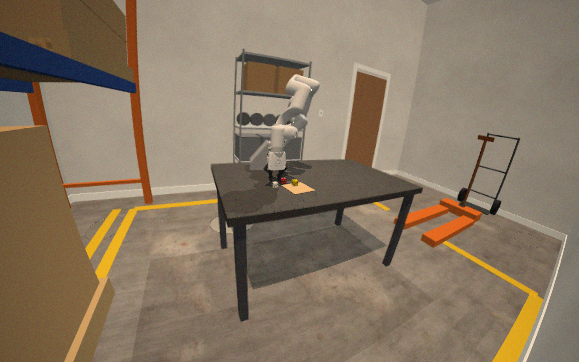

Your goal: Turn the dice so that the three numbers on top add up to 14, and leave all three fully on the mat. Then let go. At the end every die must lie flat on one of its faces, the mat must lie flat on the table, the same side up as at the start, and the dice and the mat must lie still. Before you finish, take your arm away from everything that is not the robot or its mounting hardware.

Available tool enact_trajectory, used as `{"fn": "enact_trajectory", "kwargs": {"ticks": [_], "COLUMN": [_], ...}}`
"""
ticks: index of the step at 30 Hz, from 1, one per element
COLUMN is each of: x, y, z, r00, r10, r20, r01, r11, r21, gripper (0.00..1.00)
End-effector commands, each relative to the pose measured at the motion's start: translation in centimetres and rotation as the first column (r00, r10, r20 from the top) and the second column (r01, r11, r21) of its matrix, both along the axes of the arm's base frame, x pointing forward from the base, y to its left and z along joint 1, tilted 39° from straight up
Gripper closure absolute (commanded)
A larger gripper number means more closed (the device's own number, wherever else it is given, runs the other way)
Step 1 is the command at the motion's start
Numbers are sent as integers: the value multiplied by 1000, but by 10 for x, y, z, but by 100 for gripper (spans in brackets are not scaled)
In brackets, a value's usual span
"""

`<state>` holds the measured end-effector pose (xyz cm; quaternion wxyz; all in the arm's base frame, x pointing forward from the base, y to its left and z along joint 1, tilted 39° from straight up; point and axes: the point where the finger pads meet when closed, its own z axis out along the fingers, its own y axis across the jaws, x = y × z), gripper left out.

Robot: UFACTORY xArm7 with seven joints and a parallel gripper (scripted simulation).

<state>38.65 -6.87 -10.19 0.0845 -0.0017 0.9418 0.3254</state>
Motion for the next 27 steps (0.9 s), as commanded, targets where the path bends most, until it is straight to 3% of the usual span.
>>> {"fn": "enact_trajectory", "kwargs": {"ticks": [1, 27], "x": [1, 1], "y": [-2, 1], "z": [0, -3], "r00": [1000, 1000], "r10": [-2, -2], "r20": [2, 2], "r01": [2, 2], "r11": [1000, 1000], "r21": [-3, -3], "gripper": [53, 53]}}
